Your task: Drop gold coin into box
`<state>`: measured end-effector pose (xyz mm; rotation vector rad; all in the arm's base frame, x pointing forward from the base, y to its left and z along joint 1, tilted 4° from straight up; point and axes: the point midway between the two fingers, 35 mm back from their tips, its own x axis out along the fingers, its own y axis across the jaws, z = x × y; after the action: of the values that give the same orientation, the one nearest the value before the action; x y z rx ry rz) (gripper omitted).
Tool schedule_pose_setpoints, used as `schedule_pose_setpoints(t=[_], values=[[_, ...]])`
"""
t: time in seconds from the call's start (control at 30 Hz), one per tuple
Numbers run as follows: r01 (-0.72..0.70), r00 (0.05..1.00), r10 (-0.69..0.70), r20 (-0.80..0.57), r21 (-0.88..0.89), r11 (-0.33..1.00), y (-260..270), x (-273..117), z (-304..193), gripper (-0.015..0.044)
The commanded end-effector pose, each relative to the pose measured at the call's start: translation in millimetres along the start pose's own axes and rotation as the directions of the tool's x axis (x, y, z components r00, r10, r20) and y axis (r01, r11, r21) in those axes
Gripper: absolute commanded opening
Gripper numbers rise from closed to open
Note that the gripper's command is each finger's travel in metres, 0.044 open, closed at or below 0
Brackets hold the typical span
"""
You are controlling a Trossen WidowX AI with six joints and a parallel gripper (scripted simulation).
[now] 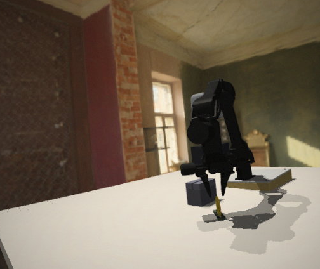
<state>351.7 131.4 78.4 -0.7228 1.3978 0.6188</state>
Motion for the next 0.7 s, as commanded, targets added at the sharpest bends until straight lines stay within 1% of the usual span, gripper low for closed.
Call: schedule_pose_setpoints(t=[0.0, 0.67], values=[[-0.007, 1.000, 0.007, -0.005, -0.006, 1.000, 1, 9, -1, 0.0161], [-0.006, 1.000, 0.006, -0.007, -0.004, 1.000, 2, 41, -2, 0.0161]])
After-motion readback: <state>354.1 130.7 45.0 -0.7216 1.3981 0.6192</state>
